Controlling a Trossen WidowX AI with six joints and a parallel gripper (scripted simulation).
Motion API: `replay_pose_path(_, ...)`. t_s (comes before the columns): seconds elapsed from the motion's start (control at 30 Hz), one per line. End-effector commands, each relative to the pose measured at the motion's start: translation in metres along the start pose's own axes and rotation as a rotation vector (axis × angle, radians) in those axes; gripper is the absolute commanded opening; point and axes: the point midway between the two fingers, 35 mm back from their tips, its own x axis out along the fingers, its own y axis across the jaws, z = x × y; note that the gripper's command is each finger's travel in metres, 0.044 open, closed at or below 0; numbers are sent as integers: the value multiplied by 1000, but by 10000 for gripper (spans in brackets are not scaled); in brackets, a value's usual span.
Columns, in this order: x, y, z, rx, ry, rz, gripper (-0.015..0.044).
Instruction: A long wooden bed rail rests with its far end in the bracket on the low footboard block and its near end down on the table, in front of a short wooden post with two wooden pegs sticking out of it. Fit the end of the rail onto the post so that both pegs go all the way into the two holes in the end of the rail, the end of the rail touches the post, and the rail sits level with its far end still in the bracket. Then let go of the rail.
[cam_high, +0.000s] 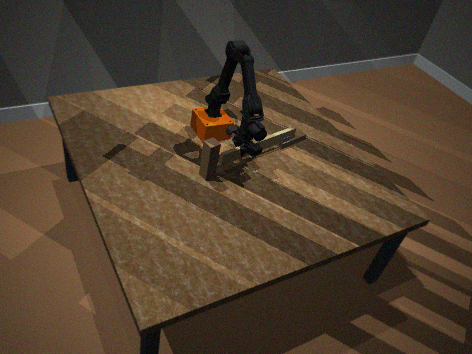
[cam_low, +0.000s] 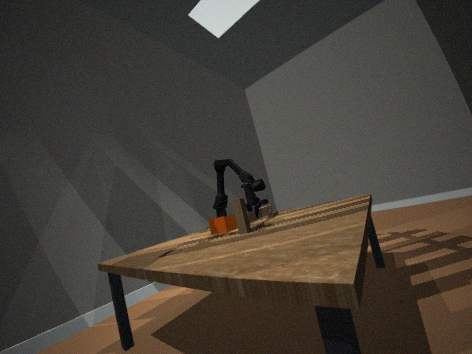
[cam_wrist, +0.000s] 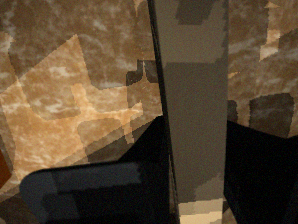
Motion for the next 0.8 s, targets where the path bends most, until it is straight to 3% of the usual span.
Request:
replay_pose_path(0.0, -2, -4, -2, -3, 1, -11, 0)
replay_pose_path(0.77, -2, -4, -9, -3, 2, -11, 0)
